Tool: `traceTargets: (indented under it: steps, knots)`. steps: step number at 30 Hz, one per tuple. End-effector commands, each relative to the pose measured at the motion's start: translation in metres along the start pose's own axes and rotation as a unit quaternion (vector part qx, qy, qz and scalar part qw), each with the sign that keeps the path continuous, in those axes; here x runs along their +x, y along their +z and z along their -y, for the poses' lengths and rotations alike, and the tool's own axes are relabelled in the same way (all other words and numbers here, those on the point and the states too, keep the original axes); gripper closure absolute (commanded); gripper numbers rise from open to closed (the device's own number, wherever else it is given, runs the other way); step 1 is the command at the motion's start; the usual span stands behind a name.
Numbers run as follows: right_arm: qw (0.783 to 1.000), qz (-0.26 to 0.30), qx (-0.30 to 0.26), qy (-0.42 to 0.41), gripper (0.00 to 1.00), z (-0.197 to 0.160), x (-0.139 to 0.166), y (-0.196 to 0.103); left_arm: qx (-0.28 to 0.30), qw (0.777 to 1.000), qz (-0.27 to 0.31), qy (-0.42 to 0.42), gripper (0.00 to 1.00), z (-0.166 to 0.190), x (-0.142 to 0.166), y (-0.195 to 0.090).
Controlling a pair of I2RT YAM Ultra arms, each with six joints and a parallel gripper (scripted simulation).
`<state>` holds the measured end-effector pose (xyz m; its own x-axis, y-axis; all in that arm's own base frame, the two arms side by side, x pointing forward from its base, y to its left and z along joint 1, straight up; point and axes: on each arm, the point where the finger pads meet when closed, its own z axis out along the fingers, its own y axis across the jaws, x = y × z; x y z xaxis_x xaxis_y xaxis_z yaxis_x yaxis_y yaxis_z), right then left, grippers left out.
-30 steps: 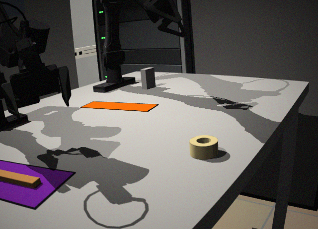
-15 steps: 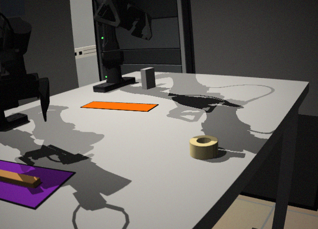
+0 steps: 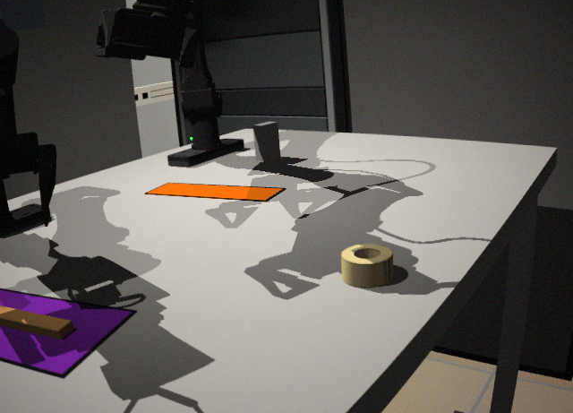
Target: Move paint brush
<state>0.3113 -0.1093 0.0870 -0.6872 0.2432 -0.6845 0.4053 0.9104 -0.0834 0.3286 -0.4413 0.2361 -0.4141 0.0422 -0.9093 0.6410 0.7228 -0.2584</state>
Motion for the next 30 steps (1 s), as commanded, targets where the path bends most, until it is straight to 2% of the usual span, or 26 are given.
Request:
traceTargets:
  steps: [1,11,16,30]
  knots:
    - [1.0,-0.012,-0.012,-0.021,0.0,0.009,-0.015,-0.012,0.087,0.991,0.084,0.061,0.0,0.049,-0.033,-0.02]
    - [0.998,-0.061,0.001,-0.033,0.0,0.042,-0.014,-0.013,0.189,0.959,0.136,0.162,0.0,0.118,-0.005,-0.061]
    - [0.998,-0.05,0.011,-0.022,0.0,0.047,-0.021,-0.012,0.188,0.962,0.121,0.16,0.0,0.117,0.006,-0.061]
    - [0.998,-0.051,0.009,-0.025,0.0,0.045,-0.018,-0.013,0.188,0.961,0.124,0.157,0.0,0.119,0.002,-0.062]
